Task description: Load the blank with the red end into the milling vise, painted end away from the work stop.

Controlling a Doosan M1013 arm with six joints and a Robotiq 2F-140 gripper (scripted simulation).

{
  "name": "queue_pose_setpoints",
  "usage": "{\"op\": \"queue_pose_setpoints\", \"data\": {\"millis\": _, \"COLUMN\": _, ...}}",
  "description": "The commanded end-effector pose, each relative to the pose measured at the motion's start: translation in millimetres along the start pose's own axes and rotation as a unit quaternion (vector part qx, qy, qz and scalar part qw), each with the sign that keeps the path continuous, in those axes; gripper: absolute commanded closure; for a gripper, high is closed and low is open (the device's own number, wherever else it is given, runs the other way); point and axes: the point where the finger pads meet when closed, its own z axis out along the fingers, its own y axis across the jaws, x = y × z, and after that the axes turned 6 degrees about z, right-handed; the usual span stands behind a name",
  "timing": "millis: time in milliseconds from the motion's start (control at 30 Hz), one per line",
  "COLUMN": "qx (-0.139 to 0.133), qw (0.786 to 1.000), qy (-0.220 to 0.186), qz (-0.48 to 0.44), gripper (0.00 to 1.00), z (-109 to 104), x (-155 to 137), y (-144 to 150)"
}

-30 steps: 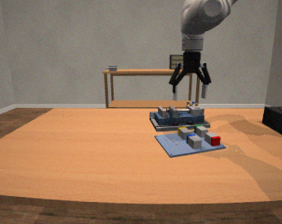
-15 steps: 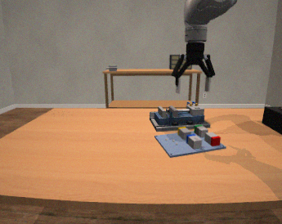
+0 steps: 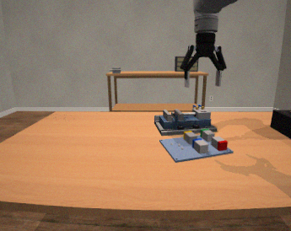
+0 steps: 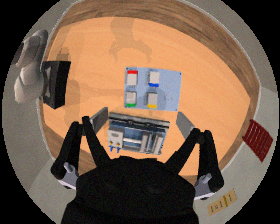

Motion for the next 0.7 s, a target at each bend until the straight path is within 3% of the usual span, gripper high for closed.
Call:
{"op": "queue_pose_setpoints", "data": {"millis": 0, "qx": 0.0, "qw": 1.0, "qy": 0.0, "qz": 0.0, "gripper": 0.0, "z": -12.4, "x": 6.2, "y": -1.8}}
{"op": "queue_pose_setpoints", "data": {"millis": 667, "qx": 0.0, "qw": 1.0, "qy": 0.0, "qz": 0.0, "gripper": 0.0, "z": -65.3, "x": 33.0, "y": -9.4}}
